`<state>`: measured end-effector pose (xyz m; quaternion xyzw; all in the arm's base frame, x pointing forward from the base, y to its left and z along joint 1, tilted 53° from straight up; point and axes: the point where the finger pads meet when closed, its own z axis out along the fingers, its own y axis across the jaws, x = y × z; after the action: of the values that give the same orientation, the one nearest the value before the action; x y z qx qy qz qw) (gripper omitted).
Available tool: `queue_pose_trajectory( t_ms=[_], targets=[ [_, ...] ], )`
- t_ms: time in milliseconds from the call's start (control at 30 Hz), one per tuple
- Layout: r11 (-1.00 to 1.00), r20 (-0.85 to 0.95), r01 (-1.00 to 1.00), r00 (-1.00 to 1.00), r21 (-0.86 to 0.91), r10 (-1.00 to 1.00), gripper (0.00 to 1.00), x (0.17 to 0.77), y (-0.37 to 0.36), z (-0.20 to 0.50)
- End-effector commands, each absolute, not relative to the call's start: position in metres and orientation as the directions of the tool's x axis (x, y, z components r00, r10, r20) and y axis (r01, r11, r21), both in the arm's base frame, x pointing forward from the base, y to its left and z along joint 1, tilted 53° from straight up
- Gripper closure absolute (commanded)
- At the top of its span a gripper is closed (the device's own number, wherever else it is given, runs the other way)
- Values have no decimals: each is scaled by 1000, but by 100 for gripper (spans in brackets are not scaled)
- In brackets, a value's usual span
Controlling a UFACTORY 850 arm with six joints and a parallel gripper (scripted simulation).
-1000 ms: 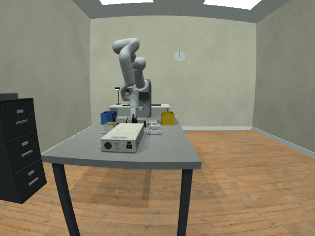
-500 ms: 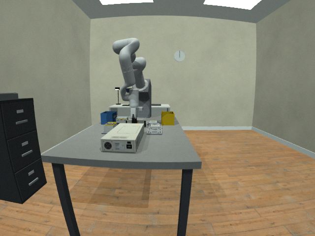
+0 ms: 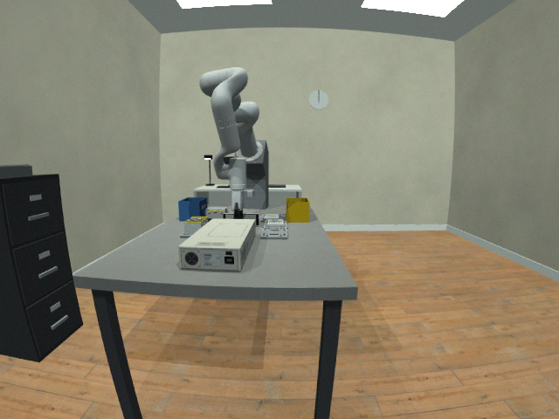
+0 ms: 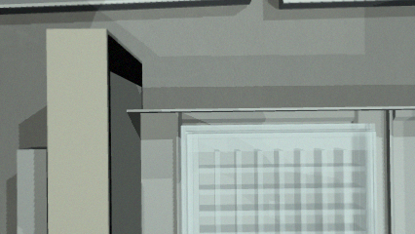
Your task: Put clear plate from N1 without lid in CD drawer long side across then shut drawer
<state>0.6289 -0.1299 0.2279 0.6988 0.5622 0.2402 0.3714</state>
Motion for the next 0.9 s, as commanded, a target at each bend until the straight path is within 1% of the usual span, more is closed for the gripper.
queue_pose_trajectory(
  t_ms=[0, 867],
  targets=[
    [-92, -82, 607, 253, 789, 964, 100, 629, -130, 228],
    [-92, -82, 607, 253, 789, 964, 100, 636, -132, 223]
  ],
)
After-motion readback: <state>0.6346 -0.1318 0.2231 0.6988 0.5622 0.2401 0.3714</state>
